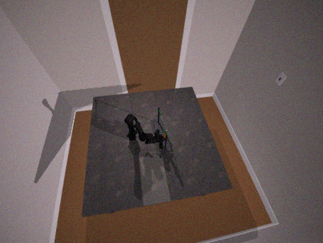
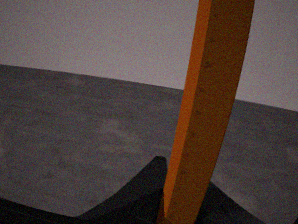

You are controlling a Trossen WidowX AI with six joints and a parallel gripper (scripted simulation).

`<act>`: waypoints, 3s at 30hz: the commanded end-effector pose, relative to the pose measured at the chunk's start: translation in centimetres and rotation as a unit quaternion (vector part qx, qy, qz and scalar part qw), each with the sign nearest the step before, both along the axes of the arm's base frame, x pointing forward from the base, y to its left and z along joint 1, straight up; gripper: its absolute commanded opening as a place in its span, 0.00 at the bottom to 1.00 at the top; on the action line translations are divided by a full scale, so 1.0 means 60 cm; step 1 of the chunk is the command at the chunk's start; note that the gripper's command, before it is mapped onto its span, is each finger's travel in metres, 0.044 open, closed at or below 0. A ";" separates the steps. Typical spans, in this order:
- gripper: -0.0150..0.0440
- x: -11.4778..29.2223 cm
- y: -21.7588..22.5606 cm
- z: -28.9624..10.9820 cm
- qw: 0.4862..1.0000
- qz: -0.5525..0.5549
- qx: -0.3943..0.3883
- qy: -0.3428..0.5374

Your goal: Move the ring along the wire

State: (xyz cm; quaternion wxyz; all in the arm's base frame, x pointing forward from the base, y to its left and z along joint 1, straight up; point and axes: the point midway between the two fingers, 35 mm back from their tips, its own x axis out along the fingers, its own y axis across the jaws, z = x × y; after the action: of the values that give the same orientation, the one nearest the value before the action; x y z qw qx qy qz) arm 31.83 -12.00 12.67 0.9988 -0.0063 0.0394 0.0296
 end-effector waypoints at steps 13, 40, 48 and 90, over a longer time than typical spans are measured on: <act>0.00 0.001 0.000 0.003 1.000 0.001 -0.001 -0.002; 0.00 -0.001 0.037 0.003 1.000 0.002 0.000 -0.002; 0.00 -0.002 0.051 0.002 1.000 0.001 0.001 -0.002; 0.00 -0.022 0.120 0.004 0.999 -0.013 0.011 0.039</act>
State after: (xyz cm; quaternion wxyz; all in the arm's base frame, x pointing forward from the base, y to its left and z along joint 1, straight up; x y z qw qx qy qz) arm 30.61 -5.18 12.76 0.9965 0.0037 0.0813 0.0189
